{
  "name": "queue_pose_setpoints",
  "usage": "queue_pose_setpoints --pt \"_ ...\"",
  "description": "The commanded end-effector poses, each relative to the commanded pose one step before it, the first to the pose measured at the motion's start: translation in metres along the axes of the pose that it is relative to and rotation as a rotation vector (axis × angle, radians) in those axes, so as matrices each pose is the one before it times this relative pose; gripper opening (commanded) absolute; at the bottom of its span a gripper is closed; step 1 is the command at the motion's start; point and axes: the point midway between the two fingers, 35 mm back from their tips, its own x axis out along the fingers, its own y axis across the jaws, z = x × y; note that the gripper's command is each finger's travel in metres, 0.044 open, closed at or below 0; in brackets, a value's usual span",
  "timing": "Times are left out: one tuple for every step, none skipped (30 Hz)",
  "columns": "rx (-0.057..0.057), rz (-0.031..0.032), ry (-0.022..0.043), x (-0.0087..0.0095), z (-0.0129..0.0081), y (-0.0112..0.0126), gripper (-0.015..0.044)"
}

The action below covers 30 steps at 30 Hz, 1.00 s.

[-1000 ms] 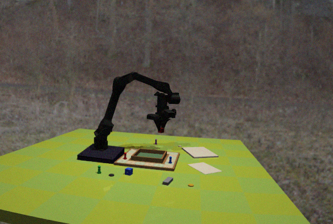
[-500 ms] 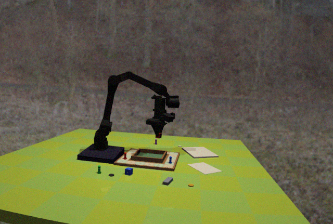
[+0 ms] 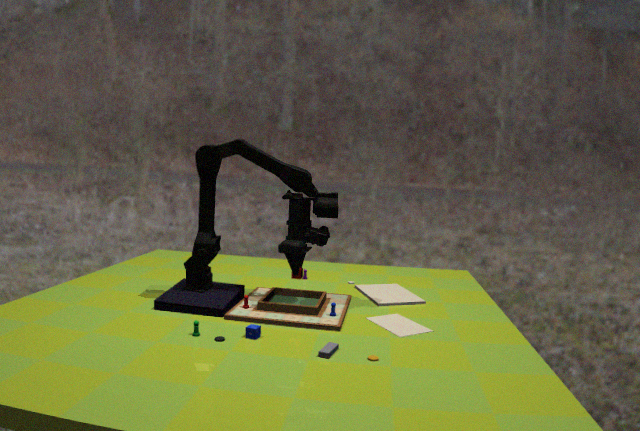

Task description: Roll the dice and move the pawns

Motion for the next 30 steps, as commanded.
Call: queue_pose_setpoints --pt "-0.0464 -0.00382 -0.00202 0.00328 -0.0049 -0.01011 0.0" --pt "0.0 0.0 0.0 0.0 0.0 0.0 0.0" --pt "0.0 0.0 0.0 0.0 0.0 0.0 0.0" --pt "-0.0002 -0.00002 -0.00561 0.00015 0.0001 0.00005 0.0" --pt "-0.0007 -0.00007 -0.01682 0.00043 0.0003 0.00014 0.0" --pt "-0.0011 -0.00011 -0.02803 0.00068 0.00048 0.00023 0.0" --pt "-0.0012 -0.00014 -0.0341 0.00076 0.00055 0.00027 0.0" --pt "-0.0011 -0.00014 -0.0341 0.00069 0.00051 0.00026 0.0" --pt "-0.001 -0.00014 -0.03409 0.00061 0.00047 0.00025 0.0" --pt "-0.0009 -0.00015 -0.03408 0.00054 0.00043 0.00025 0.0" --pt "-0.0008 -0.00015 -0.03406 0.00046 0.0004 0.00024 0.0" --pt "-0.0007 -0.00015 -0.03405 0.00038 0.00036 0.00023 0.0" --pt "-0.0006 -0.00016 -0.03404 0.0003 0.00033 0.00022 0.0" --pt "-0.0002 0.00034 -0.03392 0.00078 0.00042 0.0001 0.0" --pt "-0.0001 0.00028 -0.03403 0.00067 0.00037 0.00009 0.0" --pt "0.0 0.00021 -0.03402 0.00057 0.00032 0.00008 0.0" --pt "0.0 0.00014 -0.03401 0.00046 0.00027 0.00006 0.0" --pt "0.0001 0.00007 -0.034 0.00035 0.00022 0.00005 0.0" --pt "0.0002 0.0 -0.03399 0.00023 0.00018 0.00003 0.0" --pt "0.0003 -0.00007 -0.03398 0.00012 0.00013 0.00002 0.0" --pt "0.0003 -0.00014 -0.03396 0.0 0.0001 0.0 0.0" --pt "0.0004 -0.00021 -0.03395 -0.00012 0.00006 -0.00001 0.0" --pt "0.0005 -0.00028 -0.03394 -0.00024 0.00003 -0.00003 0.0" --pt "0.0006 -0.00038 -0.0338 0.00059 0.00023 0.00013 0.0" --pt "0.0007 -0.00044 -0.03399 0.00041 0.00017 0.0001 0.0" --pt "0.0008 -0.0005 -0.03398 0.00021 0.00011 0.00008 0.0" --pt "0.0008 -0.00056 -0.03396 0.00002 0.00006 0.00005 0.0" --pt "0.0009 -0.00063 -0.03392 -0.00018 0.00002 0.00002 0.0" --pt "0.0008 -0.00056 -0.02774 -0.0003 -0.00001 0.0 0.0" --pt "0.0005 -0.00036 -0.01664 -0.00024 -0.00001 -0.00001 0.0"
